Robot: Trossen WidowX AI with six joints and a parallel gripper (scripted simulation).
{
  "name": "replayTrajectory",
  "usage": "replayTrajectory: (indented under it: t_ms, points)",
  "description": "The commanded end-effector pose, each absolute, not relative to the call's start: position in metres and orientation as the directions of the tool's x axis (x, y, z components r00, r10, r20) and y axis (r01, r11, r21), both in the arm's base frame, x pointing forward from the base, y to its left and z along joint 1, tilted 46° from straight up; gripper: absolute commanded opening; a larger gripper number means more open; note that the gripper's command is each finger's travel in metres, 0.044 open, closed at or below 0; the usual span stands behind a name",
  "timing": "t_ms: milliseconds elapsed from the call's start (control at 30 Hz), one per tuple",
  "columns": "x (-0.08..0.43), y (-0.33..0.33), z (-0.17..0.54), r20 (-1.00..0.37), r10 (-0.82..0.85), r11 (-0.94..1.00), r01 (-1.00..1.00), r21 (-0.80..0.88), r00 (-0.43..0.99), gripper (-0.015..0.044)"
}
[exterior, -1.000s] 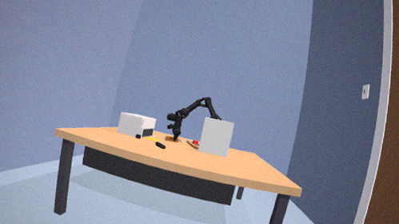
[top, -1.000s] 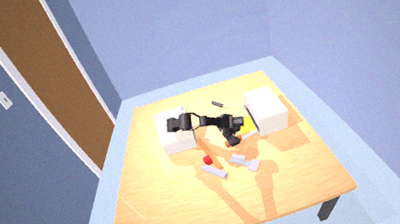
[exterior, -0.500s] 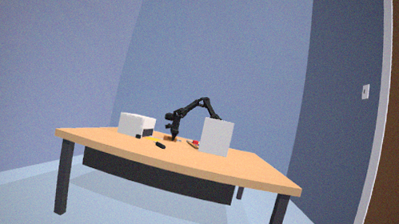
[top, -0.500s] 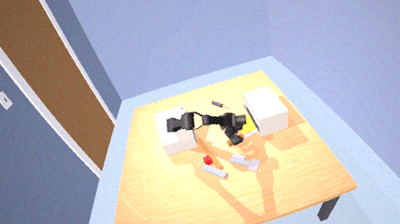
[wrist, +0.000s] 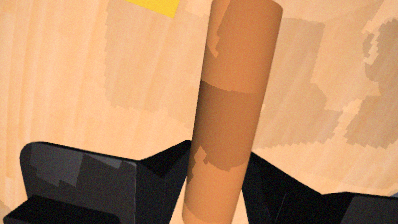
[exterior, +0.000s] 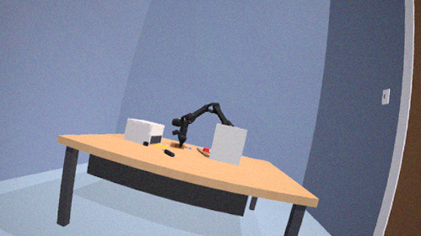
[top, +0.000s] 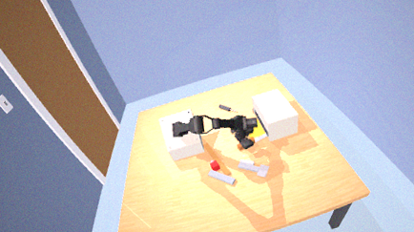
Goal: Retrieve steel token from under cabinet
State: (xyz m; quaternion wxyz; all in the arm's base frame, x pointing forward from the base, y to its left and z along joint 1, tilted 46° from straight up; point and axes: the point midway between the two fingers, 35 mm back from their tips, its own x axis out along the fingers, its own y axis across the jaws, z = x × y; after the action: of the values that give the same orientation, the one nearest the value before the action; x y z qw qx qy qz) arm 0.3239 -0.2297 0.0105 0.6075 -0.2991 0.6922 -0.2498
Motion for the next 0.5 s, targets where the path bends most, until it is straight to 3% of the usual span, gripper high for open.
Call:
replayTrajectory:
  t_ms: [0, 467]
  points:
    - [0.33, -0.23, 0.01, -0.69, -0.719, 0.695, -0.105, -0.711, -0.081, 0.0]
    - [0.344, -0.23, 0.008, -0.691, -0.719, 0.695, -0.105, -0.711, -0.08, 0.0]
